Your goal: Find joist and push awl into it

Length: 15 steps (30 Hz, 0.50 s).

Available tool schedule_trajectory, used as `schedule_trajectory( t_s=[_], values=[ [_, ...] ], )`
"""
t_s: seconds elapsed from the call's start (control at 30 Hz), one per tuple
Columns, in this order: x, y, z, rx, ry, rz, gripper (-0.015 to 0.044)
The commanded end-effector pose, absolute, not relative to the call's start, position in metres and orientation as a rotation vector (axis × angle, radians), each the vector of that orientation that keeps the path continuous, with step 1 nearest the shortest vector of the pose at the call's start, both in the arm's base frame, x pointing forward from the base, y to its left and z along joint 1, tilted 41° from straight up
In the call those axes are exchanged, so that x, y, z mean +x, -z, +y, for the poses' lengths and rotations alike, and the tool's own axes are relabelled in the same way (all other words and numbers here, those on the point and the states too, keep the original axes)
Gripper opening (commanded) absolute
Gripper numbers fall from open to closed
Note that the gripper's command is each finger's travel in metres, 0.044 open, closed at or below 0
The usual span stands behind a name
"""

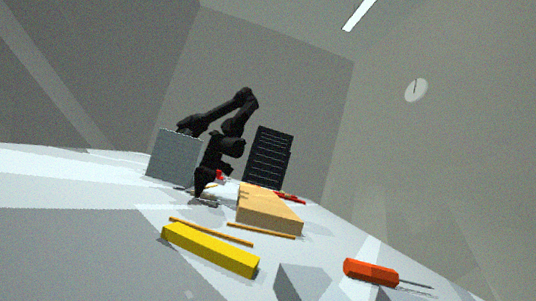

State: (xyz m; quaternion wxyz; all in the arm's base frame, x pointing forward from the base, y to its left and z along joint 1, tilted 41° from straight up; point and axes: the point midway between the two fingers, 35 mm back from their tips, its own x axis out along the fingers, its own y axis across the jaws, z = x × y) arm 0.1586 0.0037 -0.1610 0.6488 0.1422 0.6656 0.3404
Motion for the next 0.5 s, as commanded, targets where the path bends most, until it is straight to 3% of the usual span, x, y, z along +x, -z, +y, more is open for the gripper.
schedule_trajectory(
  t_s=[0.0,0.2,0.47],
  values=[
    [0.1579,0.1606,0.0050,0.333,-0.772,1.512,0.0230],
    [0.1579,0.1606,0.0050,0.333,-0.772,1.512,0.0072],
    [0.1589,0.1589,0.0028,0.332,-0.771,1.512,0.0000]
  ],
)
